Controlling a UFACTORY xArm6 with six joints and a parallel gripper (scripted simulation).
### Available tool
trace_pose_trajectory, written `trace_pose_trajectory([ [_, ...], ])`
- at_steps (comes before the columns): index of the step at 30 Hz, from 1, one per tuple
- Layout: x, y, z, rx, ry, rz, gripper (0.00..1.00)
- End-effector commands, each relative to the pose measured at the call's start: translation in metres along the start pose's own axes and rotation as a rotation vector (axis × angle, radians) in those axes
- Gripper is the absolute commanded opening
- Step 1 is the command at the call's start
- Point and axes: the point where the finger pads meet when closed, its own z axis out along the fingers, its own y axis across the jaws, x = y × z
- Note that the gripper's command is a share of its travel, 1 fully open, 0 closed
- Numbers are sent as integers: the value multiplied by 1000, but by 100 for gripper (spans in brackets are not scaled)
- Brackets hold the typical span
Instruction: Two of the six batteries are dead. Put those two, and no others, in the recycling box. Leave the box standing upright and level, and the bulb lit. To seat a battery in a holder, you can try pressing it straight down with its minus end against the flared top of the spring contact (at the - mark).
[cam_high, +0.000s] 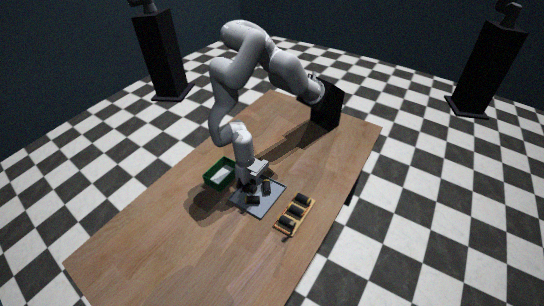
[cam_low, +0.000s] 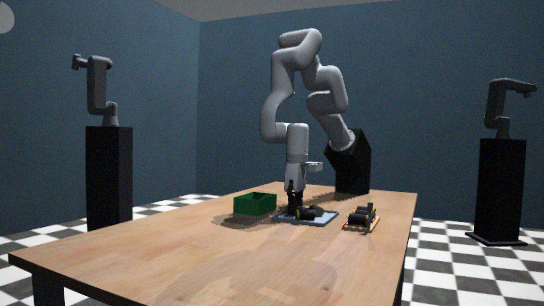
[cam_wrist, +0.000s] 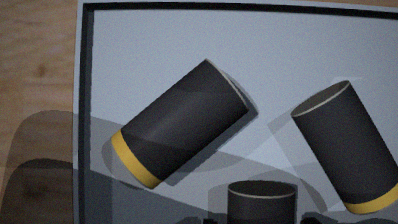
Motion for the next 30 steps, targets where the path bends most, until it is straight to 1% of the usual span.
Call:
trace_pose_trajectory([
  [1, 0, 1, 0, -6, -1, 0, 51],
  [18, 0, 1, -2, -6, -1, 0, 51],
  [24, 0, 1, -12, -6, -1, 0, 51],
  [26, 0, 1, -12, -6, -1, 0, 51],
  [30, 0, 1, -23, -6, -1, 0, 51],
])
